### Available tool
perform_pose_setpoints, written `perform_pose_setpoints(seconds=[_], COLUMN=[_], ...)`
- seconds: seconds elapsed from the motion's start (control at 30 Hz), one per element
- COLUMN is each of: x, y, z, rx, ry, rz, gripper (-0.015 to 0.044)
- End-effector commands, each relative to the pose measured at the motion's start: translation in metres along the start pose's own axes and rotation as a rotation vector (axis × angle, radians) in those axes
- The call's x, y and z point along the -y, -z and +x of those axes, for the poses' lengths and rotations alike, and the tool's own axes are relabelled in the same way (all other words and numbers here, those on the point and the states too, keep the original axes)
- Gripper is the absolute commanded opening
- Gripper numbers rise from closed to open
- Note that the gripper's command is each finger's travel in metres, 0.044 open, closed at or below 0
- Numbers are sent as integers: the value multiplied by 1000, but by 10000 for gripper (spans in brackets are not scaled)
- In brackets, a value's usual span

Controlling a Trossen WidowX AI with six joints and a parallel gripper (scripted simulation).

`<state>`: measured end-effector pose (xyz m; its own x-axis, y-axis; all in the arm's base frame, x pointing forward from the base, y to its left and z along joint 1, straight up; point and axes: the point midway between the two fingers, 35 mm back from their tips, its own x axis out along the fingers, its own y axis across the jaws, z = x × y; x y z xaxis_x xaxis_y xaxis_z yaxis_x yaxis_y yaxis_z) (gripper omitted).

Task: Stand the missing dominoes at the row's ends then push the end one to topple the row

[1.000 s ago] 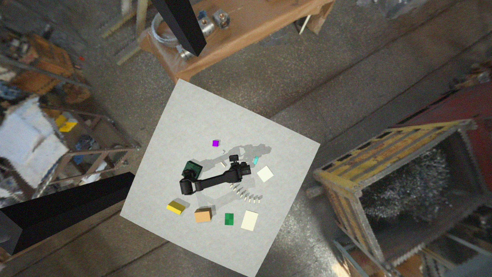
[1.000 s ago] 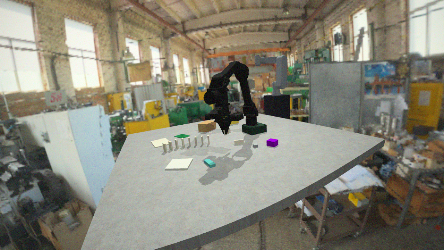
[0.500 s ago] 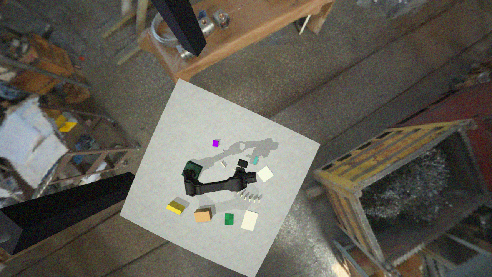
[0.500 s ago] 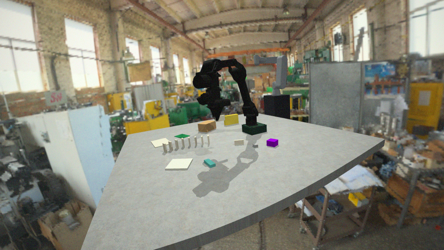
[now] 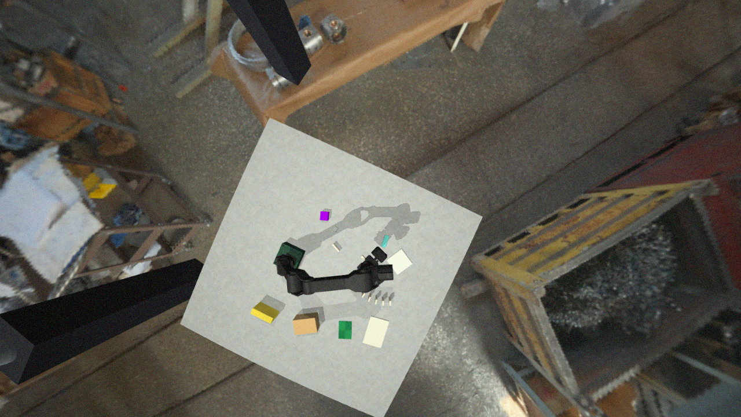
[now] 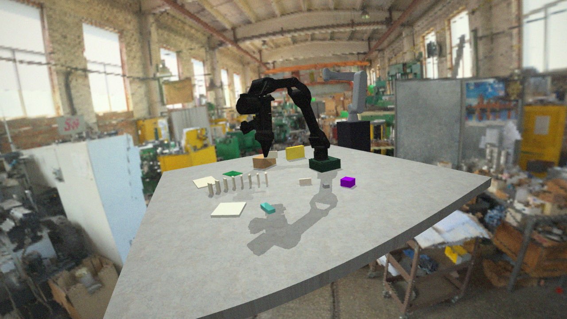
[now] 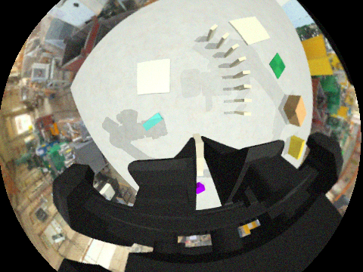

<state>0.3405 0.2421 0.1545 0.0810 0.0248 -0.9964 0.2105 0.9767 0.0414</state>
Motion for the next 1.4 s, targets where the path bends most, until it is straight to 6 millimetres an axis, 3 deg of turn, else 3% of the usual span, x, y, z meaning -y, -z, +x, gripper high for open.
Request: perform_pose_setpoints(seconds=[0.0, 0.67, 1.37], x=[-6, -42, -61], y=[-4, -27, -24], z=[9, 44, 51], rx=[56, 456, 850], ry=[5, -10, -7], rz=[-36, -189, -253], gripper=[21, 21, 21])
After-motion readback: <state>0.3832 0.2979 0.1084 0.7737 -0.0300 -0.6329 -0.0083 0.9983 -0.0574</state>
